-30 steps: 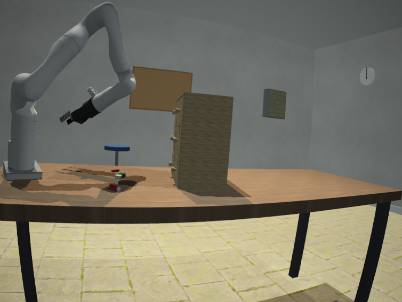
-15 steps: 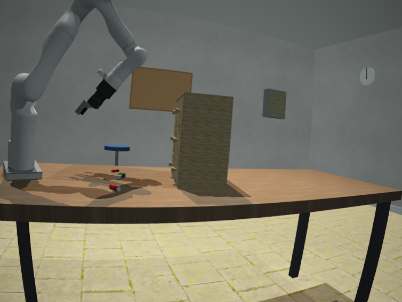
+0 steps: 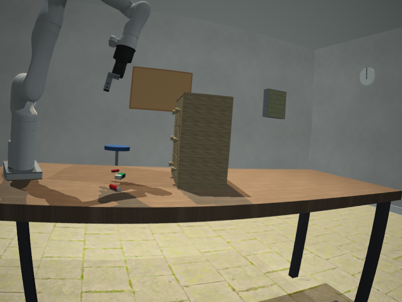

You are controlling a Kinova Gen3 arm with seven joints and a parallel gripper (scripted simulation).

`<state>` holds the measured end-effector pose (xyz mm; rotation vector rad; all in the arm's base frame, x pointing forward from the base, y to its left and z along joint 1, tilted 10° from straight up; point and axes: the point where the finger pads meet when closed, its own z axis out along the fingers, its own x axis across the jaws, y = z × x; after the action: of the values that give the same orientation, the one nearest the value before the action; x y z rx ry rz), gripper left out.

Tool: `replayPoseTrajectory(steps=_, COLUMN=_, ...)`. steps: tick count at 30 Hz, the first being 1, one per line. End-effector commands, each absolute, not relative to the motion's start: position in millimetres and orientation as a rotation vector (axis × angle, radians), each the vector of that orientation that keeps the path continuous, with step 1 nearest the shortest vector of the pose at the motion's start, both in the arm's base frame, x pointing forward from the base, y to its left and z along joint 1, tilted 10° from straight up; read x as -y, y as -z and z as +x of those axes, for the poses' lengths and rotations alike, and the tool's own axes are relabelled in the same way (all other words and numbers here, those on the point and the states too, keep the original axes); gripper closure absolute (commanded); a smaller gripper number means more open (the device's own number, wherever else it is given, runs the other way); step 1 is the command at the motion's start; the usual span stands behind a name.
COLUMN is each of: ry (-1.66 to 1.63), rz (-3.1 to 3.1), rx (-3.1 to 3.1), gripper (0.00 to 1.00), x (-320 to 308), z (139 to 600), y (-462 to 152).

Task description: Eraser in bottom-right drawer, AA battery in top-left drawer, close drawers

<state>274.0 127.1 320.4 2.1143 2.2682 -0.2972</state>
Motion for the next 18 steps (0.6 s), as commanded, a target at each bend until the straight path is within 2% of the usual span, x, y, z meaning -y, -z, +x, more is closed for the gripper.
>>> replayPoseTrajectory(steps=1, ry=0.164, rz=2.075, rx=-2.258, gripper=0.0, x=-113.7, z=286.1, y=-354.9)
replayPoseTrajectory(steps=6, ry=0.106, rz=2.019, rx=-2.217, gripper=0.0, x=-87.8, z=298.8, y=-381.0)
replayPoseTrajectory(steps=18, ry=0.086, rz=2.0, rx=-2.199, gripper=0.0, x=-77.5, z=303.0, y=-391.1)
